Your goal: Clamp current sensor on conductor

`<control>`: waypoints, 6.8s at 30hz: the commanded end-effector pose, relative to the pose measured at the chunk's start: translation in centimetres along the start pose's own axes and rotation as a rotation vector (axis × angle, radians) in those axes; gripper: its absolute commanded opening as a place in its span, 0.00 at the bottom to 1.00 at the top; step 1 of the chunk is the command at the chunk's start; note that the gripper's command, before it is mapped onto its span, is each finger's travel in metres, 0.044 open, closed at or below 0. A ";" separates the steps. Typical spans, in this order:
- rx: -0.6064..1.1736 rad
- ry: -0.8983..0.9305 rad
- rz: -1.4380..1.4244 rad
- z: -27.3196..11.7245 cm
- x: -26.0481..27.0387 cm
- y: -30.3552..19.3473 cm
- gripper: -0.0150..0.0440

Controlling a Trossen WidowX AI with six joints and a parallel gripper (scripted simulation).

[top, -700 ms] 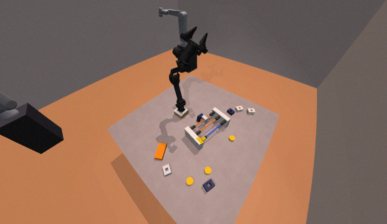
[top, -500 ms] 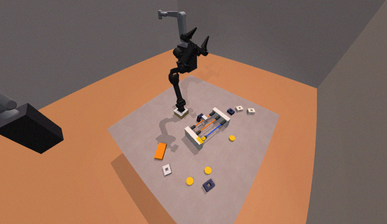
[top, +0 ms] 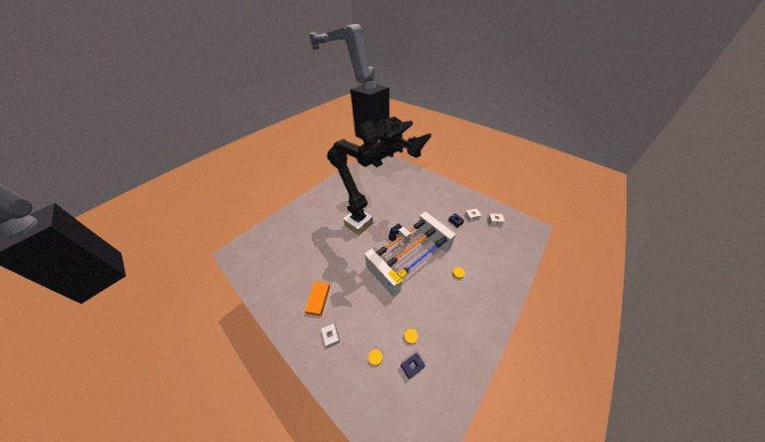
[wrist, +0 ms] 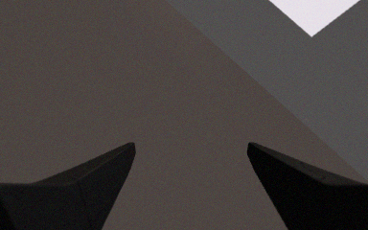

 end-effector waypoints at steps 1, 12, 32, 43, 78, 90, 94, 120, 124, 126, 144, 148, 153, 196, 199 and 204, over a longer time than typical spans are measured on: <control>0.181 0.011 0.236 -2.5 3.0 -4.0 1.00; 0.655 -0.082 0.734 -12.0 11.0 -12.9 1.00; 1.525 -0.199 0.768 -14.3 8.9 -25.8 1.00; 1.959 -0.238 0.794 -17.8 6.7 -30.5 1.00; 2.224 0.101 0.793 -22.2 21.3 -20.6 1.00; 2.313 0.197 0.725 -25.4 24.2 -17.3 1.00; 2.313 0.197 0.725 -25.6 24.5 -17.6 1.00; 2.313 0.197 0.725 -28.2 26.9 -20.1 1.00; 2.313 0.197 0.725 -28.6 27.2 -20.5 1.00; 2.313 0.197 0.725 -28.8 27.4 -20.6 1.00; 2.304 0.199 0.728 -28.5 27.2 -20.5 0.68; 2.304 0.199 0.728 -28.5 27.2 -20.5 0.63; 2.305 0.199 0.728 -27.6 26.7 -20.0 0.41; 2.376 -0.434 0.979 -15.6 21.1 -17.3 0.25; 2.373 -0.546 1.020 -14.7 21.1 -18.0 0.25; 2.359 -0.737 1.086 -13.3 21.3 -19.4 0.25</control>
Point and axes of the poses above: the point midway between the two fingers, 35 mm back from their tips, its own z axis out along the fingers, its own x axis across the jaws, y = z × x, the point moved 5 cm from there along -z, back along the fingers, and after that the axes turned 8 degrees about z, right-handed, at the moved point
